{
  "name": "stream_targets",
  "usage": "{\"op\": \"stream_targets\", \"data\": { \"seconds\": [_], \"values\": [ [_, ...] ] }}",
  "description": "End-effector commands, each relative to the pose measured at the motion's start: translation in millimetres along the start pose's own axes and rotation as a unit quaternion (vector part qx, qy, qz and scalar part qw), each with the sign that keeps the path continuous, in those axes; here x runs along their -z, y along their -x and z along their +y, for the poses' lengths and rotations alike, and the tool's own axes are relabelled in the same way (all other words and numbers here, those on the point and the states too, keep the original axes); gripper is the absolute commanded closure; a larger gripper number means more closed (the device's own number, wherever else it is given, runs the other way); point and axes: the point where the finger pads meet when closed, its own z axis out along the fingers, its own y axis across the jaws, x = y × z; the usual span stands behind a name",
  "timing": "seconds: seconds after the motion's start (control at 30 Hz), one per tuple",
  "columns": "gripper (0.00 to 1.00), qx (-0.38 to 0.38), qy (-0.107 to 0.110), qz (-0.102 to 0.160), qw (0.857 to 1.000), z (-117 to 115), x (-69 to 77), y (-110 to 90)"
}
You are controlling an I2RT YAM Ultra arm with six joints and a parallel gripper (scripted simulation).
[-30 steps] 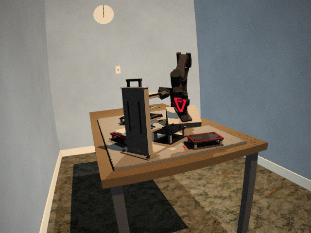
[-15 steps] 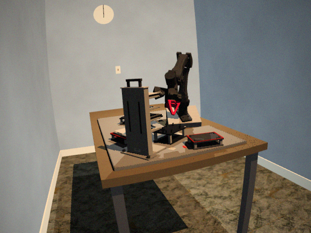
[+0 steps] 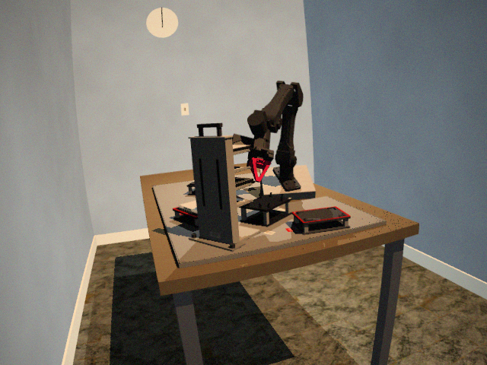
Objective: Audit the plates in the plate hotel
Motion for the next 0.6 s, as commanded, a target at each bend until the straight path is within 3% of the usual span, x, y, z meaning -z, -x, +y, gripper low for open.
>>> {"op": "stream_targets", "data": {
  "seconds": [0.0,0.13,0.23,0.27,0.33,0.43,0.47,0.57],
  "values": [
    [1.0,0.022,-0.037,-0.011,0.999,-6,2.5,13],
    [1.0,0.026,-0.025,-0.013,0.999,-8,10.7,22],
    [1.0,0.015,-0.051,0.006,0.999,-39,1.0,18],
    [1.0,0.027,-0.047,-0.008,0.999,-24,5.7,30],
    [1.0,0.036,-0.074,-0.016,0.996,-31,7.3,36],
    [1.0,0.036,-0.074,-0.016,0.996,-33,8.0,38],
    [1.0,0.041,-0.057,-0.022,0.997,-24,18.4,40],
    [1.0,0.037,-0.067,-0.014,0.997,-42,17.6,41]
  ]
}}
